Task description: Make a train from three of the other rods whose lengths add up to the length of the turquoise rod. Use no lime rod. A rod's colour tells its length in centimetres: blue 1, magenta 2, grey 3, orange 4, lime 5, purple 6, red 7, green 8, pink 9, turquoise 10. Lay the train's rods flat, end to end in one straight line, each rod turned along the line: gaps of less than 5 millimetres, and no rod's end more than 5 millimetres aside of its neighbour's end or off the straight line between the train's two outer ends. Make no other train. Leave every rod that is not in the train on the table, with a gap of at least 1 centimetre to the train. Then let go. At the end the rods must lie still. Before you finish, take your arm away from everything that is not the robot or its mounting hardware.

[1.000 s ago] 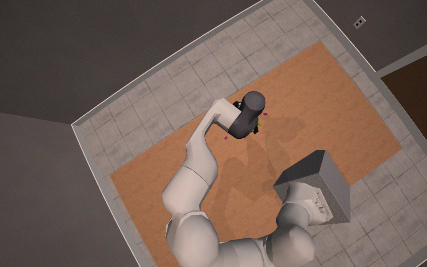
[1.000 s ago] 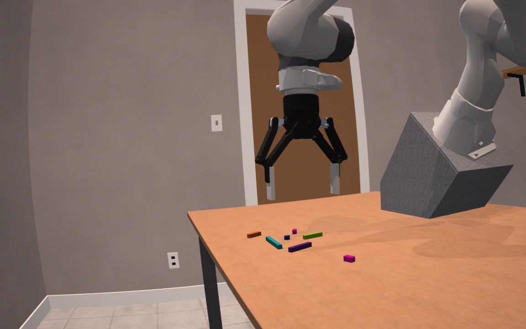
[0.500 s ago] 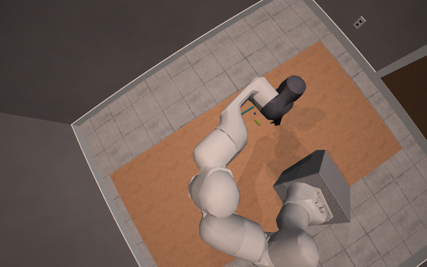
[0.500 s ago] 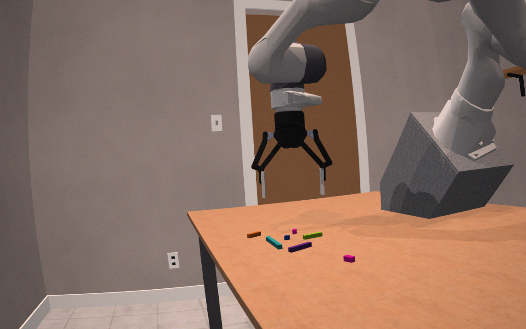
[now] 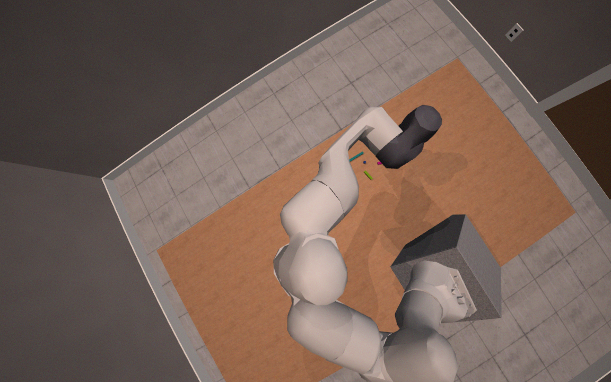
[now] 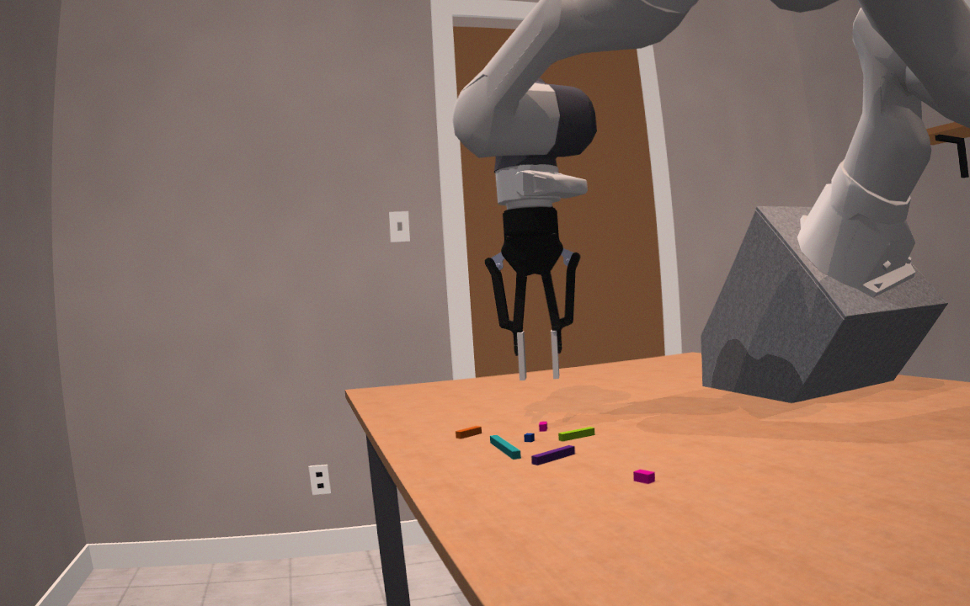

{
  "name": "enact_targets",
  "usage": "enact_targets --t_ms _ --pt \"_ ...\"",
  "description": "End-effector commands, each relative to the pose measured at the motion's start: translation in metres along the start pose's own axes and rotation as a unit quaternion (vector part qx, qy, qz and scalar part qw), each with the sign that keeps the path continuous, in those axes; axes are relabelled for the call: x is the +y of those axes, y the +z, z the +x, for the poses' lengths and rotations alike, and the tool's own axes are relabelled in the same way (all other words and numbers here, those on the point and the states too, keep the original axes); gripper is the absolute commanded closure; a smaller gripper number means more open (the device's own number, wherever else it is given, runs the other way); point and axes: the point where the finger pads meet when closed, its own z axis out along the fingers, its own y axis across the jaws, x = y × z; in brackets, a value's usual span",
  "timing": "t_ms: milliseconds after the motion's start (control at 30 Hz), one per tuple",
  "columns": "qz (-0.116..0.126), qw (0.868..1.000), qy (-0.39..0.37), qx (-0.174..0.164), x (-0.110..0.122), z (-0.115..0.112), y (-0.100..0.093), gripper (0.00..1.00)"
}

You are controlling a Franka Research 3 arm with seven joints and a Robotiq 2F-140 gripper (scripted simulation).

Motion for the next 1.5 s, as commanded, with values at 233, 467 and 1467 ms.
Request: enact_targets --t_ms 233,467,1467 --pt "0.003 1.0 0.012 0.001 -0.002 0.001 0.001 0.85" --pt "0.003 1.0 0.012 0.001 -0.002 0.001 0.001 0.85" --pt "0.003 1.0 0.012 0.001 -0.002 0.001 0.016 0.85"
